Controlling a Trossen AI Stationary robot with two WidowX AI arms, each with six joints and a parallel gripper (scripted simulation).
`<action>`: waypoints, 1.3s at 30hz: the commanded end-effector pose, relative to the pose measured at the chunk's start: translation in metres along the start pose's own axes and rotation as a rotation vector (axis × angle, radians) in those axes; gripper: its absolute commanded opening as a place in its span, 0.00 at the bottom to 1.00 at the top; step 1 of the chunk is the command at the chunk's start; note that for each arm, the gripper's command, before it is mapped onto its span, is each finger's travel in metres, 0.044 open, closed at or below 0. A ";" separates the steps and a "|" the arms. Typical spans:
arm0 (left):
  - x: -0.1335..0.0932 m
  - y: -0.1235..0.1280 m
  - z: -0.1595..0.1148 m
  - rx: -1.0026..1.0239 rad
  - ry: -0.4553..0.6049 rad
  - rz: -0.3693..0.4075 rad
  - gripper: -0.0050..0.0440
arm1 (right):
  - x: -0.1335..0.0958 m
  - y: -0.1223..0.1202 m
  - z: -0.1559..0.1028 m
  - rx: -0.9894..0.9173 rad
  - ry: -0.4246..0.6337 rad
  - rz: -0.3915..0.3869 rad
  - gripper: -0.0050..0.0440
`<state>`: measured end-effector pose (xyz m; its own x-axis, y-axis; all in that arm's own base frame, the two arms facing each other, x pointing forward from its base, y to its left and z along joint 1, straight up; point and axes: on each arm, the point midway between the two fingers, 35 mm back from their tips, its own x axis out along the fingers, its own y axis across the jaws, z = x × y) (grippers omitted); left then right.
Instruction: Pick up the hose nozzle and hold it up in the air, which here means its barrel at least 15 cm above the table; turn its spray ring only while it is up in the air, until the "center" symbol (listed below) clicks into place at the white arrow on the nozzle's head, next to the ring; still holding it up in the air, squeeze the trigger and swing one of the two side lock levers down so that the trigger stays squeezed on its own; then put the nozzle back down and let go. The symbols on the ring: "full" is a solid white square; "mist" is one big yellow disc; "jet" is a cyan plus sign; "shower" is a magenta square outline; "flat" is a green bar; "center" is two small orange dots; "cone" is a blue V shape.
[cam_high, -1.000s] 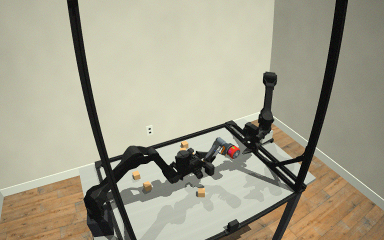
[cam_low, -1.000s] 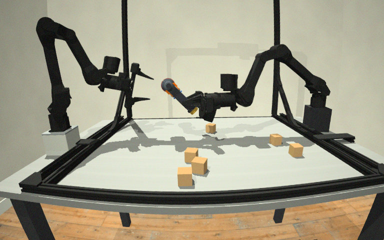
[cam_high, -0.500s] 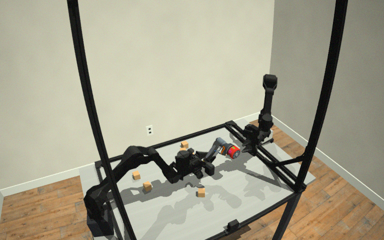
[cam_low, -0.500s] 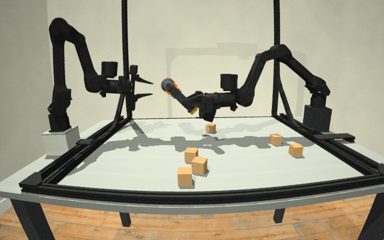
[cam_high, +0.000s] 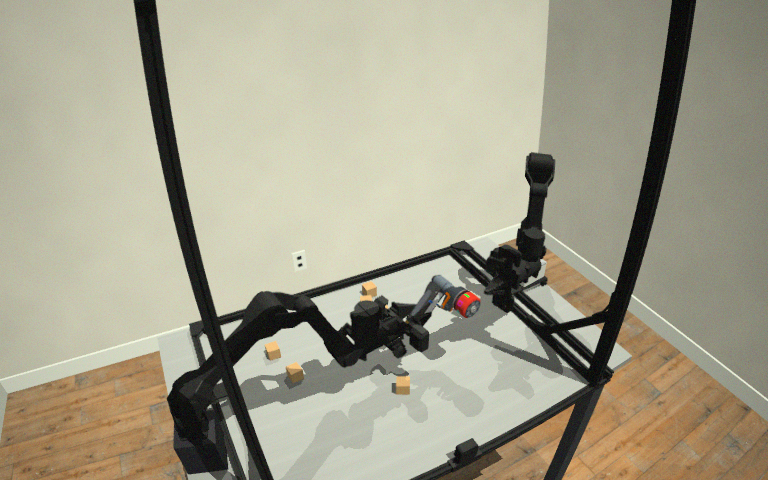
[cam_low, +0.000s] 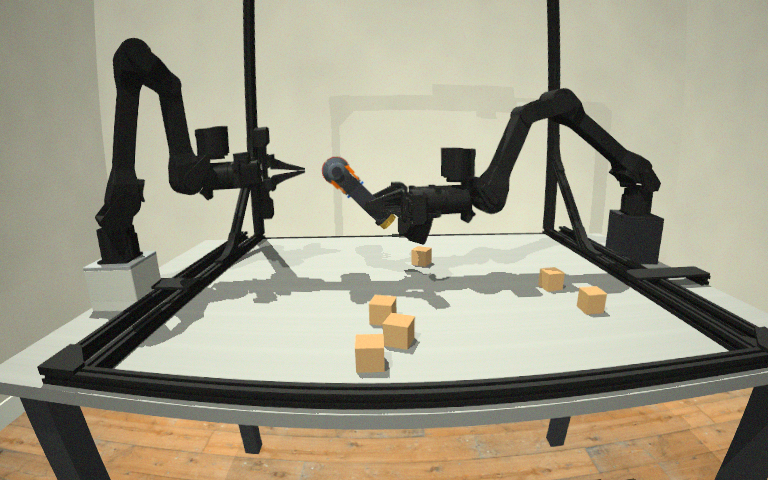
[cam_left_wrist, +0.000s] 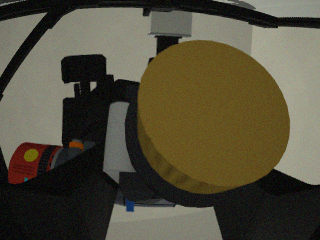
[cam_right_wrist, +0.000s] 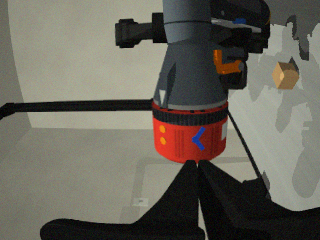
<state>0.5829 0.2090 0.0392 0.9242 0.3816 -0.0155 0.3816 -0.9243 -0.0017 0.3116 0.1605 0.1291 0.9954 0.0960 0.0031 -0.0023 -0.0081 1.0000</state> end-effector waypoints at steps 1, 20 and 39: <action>0.001 0.001 -0.005 -0.002 0.015 0.000 0.10 | -0.001 -0.003 0.001 -0.008 -0.004 -0.003 0.10; 0.001 0.001 -0.005 -0.002 0.015 0.000 0.10 | -0.001 -0.002 0.001 -0.004 -0.001 -0.002 0.54; 0.001 0.001 -0.005 -0.002 0.015 0.000 0.10 | -0.001 -0.003 0.001 -0.004 -0.001 -0.002 0.30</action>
<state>0.5829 0.2089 0.0393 0.9243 0.3814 -0.0153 0.3814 -0.9244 -0.0016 0.3108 0.1594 0.1265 0.9955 0.0947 0.0015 -0.0011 -0.0044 1.0000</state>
